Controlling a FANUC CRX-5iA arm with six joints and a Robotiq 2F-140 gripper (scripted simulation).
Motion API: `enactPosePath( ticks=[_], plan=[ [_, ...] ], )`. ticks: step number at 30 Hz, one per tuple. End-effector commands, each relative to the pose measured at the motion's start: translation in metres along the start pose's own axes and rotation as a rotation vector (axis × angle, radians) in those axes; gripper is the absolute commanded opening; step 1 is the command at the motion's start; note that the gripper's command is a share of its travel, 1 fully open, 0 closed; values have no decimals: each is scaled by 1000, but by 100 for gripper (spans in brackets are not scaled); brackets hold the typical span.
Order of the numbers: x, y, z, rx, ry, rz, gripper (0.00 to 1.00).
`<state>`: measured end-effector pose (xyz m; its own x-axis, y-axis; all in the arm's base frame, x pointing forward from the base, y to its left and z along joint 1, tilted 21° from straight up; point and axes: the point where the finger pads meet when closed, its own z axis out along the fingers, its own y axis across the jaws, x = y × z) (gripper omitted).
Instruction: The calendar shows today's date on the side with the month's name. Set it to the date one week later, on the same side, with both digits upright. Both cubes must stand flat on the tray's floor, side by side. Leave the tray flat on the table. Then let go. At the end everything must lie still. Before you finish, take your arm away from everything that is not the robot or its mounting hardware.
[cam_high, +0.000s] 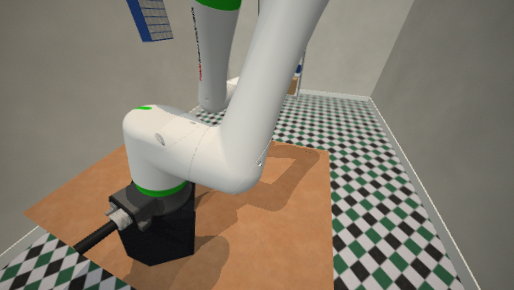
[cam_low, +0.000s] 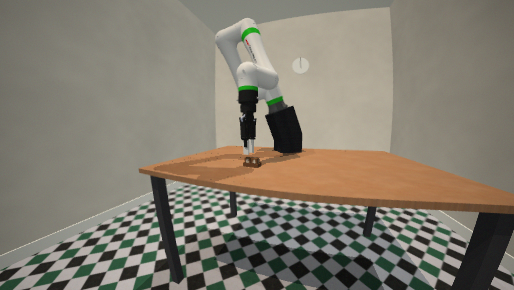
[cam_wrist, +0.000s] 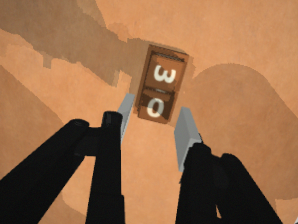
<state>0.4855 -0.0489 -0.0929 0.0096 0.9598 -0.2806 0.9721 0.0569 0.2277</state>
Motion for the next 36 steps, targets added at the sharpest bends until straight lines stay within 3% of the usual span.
enactPosePath(
  ticks=[1, 36],
  plan=[
    [0, 0, 3, -1, 0, 0, 29],
    [0, 0, 9, -1, 0, 0, 29]
  ],
)
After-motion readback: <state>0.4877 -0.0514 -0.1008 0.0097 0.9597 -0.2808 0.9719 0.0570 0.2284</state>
